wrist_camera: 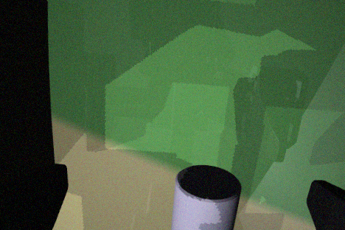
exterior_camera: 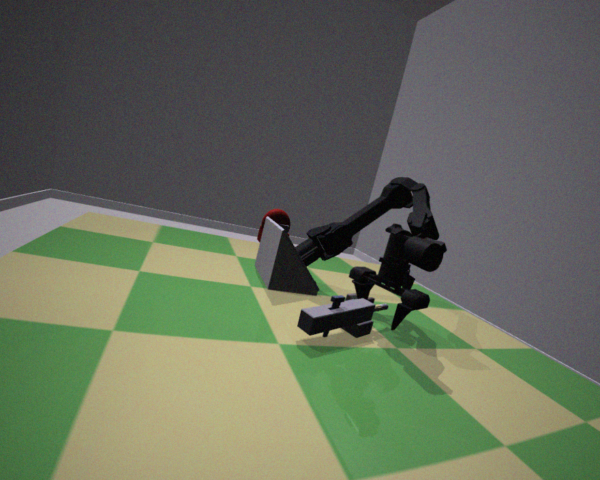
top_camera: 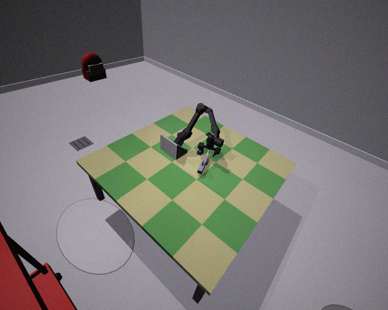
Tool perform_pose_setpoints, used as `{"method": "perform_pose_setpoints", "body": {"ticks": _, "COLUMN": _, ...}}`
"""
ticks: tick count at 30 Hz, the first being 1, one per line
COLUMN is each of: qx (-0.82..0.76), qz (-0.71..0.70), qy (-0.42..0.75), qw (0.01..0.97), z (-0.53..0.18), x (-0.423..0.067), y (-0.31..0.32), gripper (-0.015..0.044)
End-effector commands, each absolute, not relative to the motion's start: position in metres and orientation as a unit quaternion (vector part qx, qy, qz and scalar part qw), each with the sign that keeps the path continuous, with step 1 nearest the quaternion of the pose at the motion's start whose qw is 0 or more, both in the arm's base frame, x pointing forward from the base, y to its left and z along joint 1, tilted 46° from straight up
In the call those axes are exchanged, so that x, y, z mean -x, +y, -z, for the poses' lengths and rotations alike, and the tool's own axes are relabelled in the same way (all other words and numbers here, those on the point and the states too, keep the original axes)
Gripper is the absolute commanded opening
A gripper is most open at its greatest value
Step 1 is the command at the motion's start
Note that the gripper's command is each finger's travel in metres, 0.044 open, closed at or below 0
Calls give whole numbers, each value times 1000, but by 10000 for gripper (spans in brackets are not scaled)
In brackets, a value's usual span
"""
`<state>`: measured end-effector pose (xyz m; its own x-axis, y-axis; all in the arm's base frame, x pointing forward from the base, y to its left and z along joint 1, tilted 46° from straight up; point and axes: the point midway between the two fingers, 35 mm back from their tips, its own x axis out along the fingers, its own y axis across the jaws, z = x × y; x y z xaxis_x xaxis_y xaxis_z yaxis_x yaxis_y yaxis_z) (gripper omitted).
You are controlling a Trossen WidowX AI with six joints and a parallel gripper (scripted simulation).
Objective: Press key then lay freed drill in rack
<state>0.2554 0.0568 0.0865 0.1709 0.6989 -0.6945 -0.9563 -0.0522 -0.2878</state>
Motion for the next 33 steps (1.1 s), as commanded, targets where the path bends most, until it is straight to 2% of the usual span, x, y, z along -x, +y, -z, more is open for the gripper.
{"method": "perform_pose_setpoints", "body": {"ticks": 1, "qx": 378, "qz": -621, "qy": 172, "qw": 665, "z": -84, "x": -256, "y": 55, "gripper": 440}}
{"method": "perform_pose_setpoints", "body": {"ticks": 2, "qx": 378, "qz": -621, "qy": 172, "qw": 665, "z": -84, "x": -256, "y": 55, "gripper": 440}}
{"method": "perform_pose_setpoints", "body": {"ticks": 17, "qx": 375, "qz": -621, "qy": 171, "qw": 667, "z": -86, "x": -256, "y": 56, "gripper": 46}}
{"method": "perform_pose_setpoints", "body": {"ticks": 24, "qx": 375, "qz": -621, "qy": 171, "qw": 667, "z": -86, "x": -256, "y": 56, "gripper": 0}}
{"method": "perform_pose_setpoints", "body": {"ticks": 33, "qx": 378, "qz": -621, "qy": 172, "qw": 665, "z": -88, "x": -254, "y": 54, "gripper": 0}}
